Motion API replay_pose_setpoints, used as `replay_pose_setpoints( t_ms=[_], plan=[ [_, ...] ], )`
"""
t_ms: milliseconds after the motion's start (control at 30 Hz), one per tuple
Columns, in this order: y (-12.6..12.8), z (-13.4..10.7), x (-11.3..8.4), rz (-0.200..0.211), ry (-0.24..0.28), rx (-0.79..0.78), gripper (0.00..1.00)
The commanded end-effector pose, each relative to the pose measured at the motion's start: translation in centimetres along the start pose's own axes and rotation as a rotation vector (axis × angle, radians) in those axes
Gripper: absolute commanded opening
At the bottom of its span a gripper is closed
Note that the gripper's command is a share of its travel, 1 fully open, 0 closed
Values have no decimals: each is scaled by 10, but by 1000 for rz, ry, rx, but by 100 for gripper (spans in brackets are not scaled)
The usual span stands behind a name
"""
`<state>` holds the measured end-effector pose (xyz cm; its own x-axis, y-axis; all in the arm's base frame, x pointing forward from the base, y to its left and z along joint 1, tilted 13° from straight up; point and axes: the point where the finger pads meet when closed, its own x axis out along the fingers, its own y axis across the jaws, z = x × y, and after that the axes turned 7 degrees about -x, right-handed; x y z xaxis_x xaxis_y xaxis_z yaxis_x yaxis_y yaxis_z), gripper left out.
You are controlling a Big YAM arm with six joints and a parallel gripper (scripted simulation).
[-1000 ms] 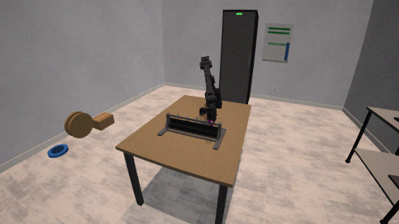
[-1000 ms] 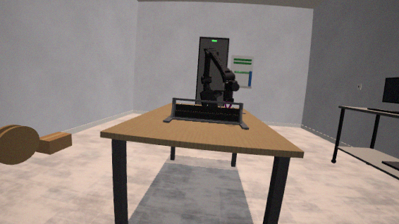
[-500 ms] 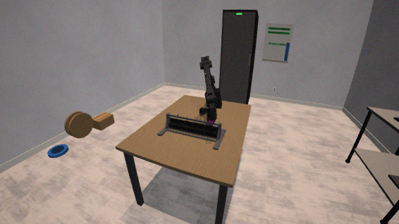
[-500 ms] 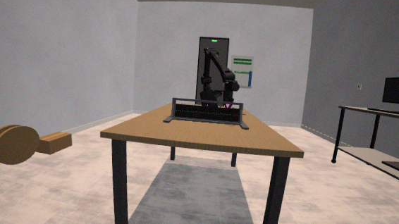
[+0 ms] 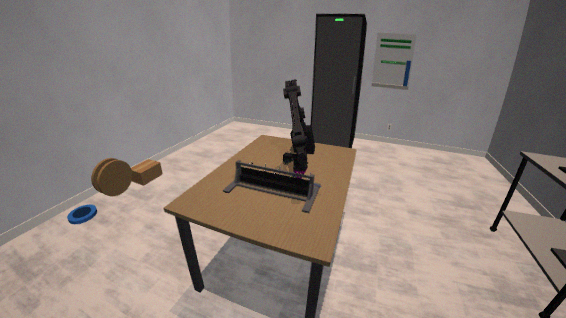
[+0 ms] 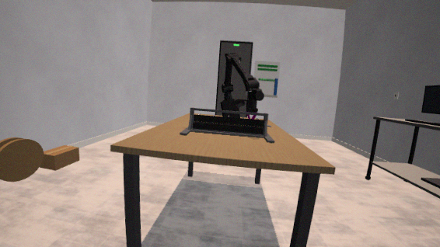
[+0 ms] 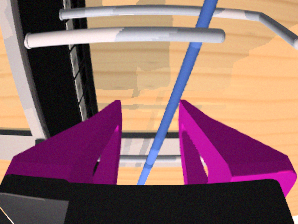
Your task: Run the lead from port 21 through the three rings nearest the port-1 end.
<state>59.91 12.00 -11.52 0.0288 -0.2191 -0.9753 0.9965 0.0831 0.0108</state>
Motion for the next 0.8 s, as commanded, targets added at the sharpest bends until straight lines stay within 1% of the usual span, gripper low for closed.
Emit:
replay_pose_setpoints(
  t_ms=[0,467,567,633,767],
  plan=[
    [24,5,-17,38,4,8,32],
    [24,5,-19,41,4,9,32],
    [28,5,-29,56,7,11,32],
    [32,5,-44,77,11,16,32],
    [31,-1,-52,80,12,14,32]
  ],
)
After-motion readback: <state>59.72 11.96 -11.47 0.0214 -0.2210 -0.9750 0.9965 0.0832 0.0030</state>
